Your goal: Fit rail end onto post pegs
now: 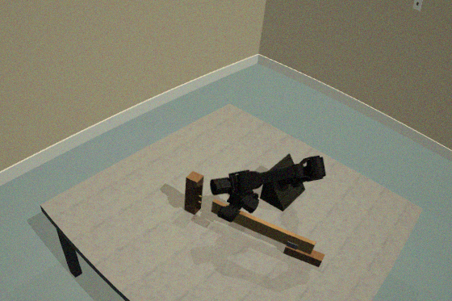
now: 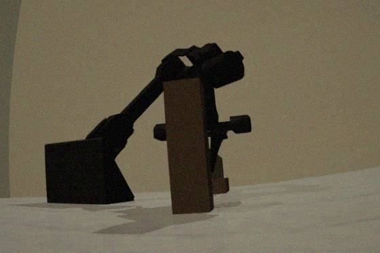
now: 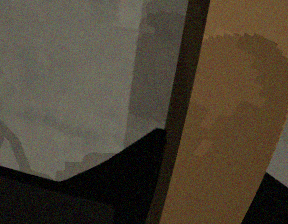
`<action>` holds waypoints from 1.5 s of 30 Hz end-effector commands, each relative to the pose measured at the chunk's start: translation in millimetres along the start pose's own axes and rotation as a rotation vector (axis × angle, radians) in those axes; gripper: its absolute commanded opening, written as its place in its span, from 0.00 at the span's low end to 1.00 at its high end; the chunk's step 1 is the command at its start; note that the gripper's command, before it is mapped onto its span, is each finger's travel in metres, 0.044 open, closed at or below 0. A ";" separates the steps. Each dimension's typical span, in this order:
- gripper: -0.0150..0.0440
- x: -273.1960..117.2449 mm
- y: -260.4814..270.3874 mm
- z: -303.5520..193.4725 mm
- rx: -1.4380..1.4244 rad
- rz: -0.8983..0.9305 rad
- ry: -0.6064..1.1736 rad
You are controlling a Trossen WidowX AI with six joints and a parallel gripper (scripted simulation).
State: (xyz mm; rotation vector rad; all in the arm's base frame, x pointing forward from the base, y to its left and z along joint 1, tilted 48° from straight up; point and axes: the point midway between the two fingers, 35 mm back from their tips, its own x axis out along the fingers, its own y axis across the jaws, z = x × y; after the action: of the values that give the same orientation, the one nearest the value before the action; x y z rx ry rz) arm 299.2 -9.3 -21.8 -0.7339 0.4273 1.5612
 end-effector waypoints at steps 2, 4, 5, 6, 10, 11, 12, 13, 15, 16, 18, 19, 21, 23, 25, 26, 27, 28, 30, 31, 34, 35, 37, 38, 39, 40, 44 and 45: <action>0.25 -0.1 -0.2 -1.3 0.000 -0.003 0.002; 0.25 -0.2 -0.2 -1.8 0.000 -0.003 0.002; 0.25 -0.2 -0.1 -2.1 0.000 -0.003 0.002; 0.25 -0.2 -0.1 -2.4 0.000 -0.003 0.002; 0.25 -0.5 -0.2 -3.7 0.000 -0.003 0.002; 0.25 -0.6 -0.2 -4.0 0.000 -0.003 0.002; 0.25 -0.7 -0.3 -4.3 0.000 -0.003 0.002; 0.25 -0.8 -0.3 -4.6 0.000 -0.003 0.002; 0.25 -1.0 -0.4 -5.1 0.000 -0.003 0.002; 0.25 -1.2 -0.5 -5.4 0.000 -0.003 0.002; 0.25 -1.4 -0.6 -6.0 0.000 -0.003 0.002; 0.25 -1.6 -0.7 -6.3 0.000 -0.003 0.002; 0.25 -1.8 -0.9 -6.8 0.000 -0.003 0.002; 0.25 -2.1 -1.1 -7.4 0.000 -0.003 0.002; 0.25 -2.4 -1.2 -7.9 0.000 -0.003 0.002; 0.25 -2.6 -1.3 -8.2 0.000 -0.003 0.002; 0.25 -2.7 -1.4 -8.5 0.000 -0.003 0.002; 0.25 -2.9 -1.5 -8.7 0.000 -0.003 0.002; 0.25 -3.2 -1.7 -9.2 0.000 -0.003 0.002; 0.25 -3.3 -1.8 -9.5 0.000 -0.003 0.002; 0.25 -3.6 -2.0 -10.4 0.000 -0.003 0.002; 0.25 -3.7 -2.1 -10.7 0.000 -0.003 0.002; 0.25 -3.7 -2.2 -11.2 -0.001 -0.003 0.002; 0.25 -3.7 -2.3 -11.5 -0.001 -0.003 0.002; 0.25 -3.6 -2.4 -11.8 -0.001 -0.003 0.002; 0.25 -3.6 -2.4 -12.1 -0.001 -0.003 0.002; 0.25 -3.2 -2.6 -13.2 -0.001 -0.003 0.002; 0.25 -3.1 -2.6 -13.5 -0.001 -0.003 0.002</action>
State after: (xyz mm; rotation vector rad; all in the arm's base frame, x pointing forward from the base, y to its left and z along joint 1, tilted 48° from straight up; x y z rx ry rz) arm 301.7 -17.0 -29.0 -0.7275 0.4282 1.5647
